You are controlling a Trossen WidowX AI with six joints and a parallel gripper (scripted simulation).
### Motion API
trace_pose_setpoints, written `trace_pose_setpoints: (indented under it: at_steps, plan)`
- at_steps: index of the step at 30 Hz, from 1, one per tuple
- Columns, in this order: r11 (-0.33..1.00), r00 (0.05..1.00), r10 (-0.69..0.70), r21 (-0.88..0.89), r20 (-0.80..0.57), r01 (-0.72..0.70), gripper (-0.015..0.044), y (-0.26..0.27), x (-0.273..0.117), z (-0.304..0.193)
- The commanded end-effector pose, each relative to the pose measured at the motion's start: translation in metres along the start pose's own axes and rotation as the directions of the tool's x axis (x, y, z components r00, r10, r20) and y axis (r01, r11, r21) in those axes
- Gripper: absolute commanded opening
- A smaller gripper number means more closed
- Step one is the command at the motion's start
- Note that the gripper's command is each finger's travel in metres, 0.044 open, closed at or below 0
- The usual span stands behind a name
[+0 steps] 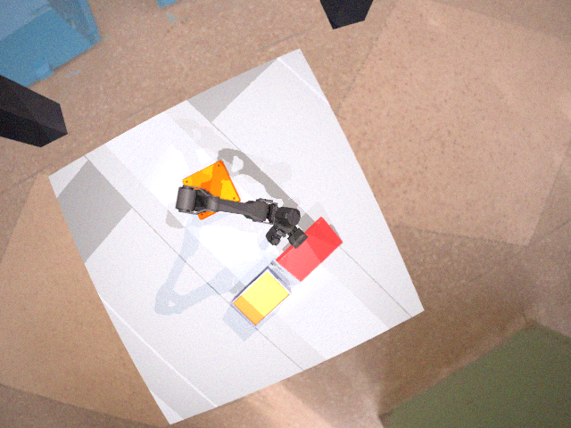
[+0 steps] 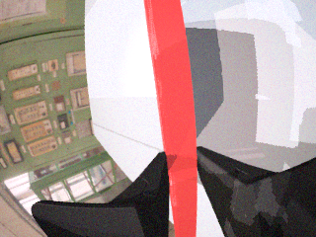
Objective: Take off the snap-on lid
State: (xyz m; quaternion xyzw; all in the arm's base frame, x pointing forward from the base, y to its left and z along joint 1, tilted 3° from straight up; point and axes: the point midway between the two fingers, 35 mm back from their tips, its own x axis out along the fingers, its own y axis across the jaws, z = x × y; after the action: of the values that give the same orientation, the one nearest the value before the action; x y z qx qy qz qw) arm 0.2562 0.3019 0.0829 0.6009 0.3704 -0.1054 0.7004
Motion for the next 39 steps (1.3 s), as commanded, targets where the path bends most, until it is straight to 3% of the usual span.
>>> trace_pose_setpoints:
  at_steps: [1, 39]
  plan:
    - [1.0, 1.0, -0.018, -0.006, 0.012, 0.018, 0.0, -0.01, 0.005, 0.003]
    - [1.0, 1.0, -0.019, -0.006, 0.012, 0.019, 0.0, -0.034, 0.025, 0.003]
